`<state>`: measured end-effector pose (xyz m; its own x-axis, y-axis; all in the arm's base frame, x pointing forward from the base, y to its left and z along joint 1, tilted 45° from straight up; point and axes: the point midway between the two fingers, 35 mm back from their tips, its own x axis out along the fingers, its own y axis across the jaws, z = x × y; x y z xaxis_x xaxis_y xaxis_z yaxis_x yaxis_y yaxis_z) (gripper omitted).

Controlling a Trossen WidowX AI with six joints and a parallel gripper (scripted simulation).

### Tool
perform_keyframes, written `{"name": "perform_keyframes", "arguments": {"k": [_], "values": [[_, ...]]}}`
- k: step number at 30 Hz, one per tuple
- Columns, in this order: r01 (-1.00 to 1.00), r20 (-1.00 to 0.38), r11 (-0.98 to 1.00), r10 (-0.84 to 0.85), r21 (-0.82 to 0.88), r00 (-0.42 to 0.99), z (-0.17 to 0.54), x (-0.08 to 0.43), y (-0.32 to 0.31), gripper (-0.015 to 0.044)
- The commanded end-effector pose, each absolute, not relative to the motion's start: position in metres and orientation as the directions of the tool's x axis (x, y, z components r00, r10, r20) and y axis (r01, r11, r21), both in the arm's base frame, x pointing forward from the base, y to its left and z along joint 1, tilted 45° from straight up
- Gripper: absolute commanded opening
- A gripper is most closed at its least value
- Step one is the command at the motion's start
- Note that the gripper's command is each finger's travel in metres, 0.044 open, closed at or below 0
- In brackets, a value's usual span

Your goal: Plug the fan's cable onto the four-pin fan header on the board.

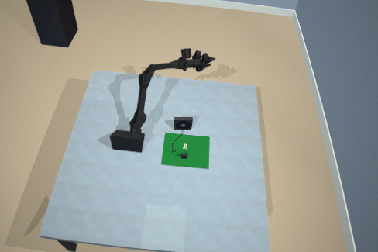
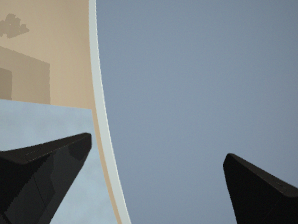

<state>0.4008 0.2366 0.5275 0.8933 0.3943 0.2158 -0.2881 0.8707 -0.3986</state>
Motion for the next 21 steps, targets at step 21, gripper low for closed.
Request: {"name": "perform_keyframes", "arguments": {"k": [21], "values": [[-0.609,-0.734,0.744,0.247,-0.275,0.633,0.195,0.501,0.068,0.0440]]}}
